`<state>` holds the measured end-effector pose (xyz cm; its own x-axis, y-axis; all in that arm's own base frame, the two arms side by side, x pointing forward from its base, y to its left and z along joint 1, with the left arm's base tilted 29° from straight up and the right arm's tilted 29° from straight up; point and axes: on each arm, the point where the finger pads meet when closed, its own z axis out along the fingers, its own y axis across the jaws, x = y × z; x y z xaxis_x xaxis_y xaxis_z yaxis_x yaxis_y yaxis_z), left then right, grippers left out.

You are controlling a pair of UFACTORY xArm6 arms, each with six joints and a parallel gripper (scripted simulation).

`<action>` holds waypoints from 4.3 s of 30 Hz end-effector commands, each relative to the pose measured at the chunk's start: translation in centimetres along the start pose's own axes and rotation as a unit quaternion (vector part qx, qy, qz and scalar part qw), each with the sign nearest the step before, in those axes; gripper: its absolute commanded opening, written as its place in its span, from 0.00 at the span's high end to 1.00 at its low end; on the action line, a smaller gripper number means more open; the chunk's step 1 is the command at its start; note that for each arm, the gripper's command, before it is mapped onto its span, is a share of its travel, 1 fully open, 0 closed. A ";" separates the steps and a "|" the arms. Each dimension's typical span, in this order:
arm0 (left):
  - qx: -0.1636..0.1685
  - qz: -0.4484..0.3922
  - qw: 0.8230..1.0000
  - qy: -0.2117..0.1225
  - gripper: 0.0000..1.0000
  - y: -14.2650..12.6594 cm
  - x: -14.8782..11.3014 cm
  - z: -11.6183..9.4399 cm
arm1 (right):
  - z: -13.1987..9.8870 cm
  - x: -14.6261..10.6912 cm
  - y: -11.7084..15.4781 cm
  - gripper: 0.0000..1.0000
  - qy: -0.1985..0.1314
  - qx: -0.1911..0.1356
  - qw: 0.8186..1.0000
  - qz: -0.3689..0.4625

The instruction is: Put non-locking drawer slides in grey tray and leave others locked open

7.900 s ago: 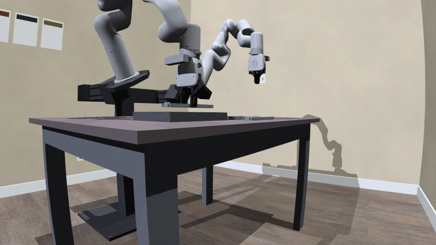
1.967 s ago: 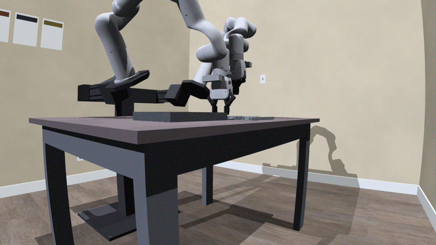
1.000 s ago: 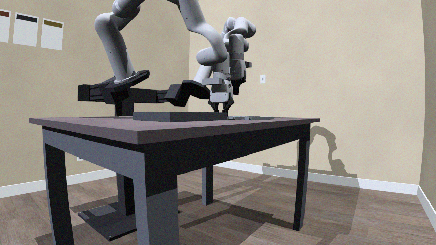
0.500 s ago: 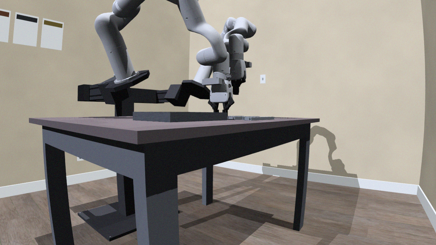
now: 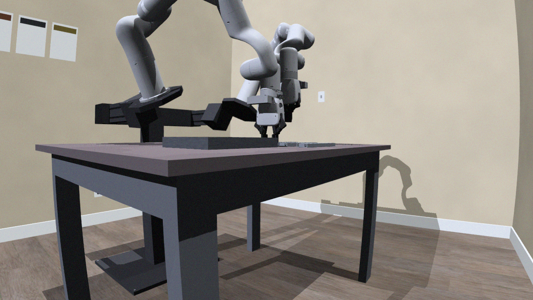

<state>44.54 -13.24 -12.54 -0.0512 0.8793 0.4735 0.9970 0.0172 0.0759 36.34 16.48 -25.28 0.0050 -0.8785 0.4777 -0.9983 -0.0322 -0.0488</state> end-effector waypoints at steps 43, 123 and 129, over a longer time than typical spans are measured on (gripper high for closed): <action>-0.001 0.000 1.000 0.000 1.00 0.2 1.1 8.0 | -0.1 -0.1 -0.2 1.00 -0.001 0.002 1.000 0.000; -0.001 0.000 1.000 0.000 1.00 0.1 14.7 8.0 | -0.1 -0.1 -0.1 1.00 -0.001 0.002 1.000 0.000; -0.001 0.000 1.000 0.000 1.00 0.1 15.3 8.0 | -0.1 -0.1 -0.1 1.00 -0.001 0.002 1.000 0.000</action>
<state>44.27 3.74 -12.52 -0.0513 0.8790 0.4740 0.9970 0.0172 0.0759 36.34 16.49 -25.28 0.0054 -0.8785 0.4776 -0.9983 -0.0326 -0.0487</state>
